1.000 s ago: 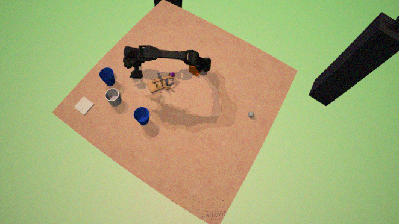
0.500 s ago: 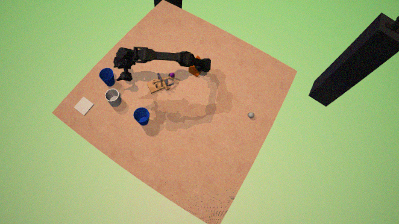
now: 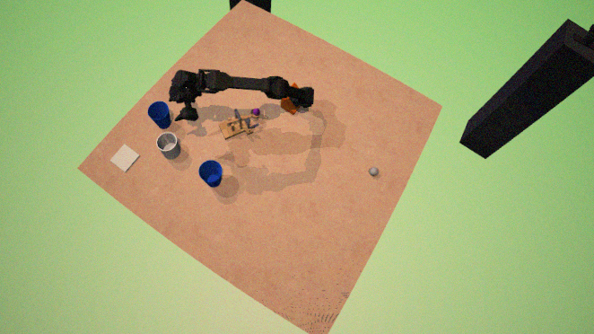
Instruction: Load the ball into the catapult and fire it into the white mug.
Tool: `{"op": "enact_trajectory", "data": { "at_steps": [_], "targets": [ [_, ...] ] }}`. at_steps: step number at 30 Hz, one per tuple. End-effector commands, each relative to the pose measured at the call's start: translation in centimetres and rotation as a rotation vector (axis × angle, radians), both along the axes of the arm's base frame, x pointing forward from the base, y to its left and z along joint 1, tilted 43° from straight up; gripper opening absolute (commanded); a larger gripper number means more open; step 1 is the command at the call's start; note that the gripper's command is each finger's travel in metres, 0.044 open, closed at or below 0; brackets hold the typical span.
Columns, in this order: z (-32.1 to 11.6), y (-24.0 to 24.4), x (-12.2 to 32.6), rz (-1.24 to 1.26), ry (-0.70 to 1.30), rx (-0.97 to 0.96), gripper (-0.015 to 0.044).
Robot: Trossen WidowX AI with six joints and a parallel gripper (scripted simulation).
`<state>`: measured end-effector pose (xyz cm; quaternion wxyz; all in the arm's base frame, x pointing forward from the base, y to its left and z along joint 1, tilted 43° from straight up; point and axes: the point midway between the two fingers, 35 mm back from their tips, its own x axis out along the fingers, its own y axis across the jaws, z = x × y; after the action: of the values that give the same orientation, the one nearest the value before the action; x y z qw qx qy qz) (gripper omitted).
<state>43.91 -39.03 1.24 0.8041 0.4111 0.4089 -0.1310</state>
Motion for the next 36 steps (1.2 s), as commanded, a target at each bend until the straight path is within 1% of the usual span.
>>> {"op": "enact_trajectory", "data": {
  "at_steps": [1, 3, 20, 30, 36],
  "targets": [
    [0.1, 0.1, -0.2, 0.04, -0.017, -0.011, 0.044],
    [0.1, 0.1, -0.2, 0.04, -0.017, -0.011, 0.044],
    [0.1, 0.1, -0.2, 0.04, -0.017, -0.011, 0.0],
    [0.2, 0.1, -0.2, 0.043, -0.015, -0.013, 0.0],
    [0.4, 2.5, -0.5, 0.158, 0.04, -0.083, 0.0]
  ]
}}
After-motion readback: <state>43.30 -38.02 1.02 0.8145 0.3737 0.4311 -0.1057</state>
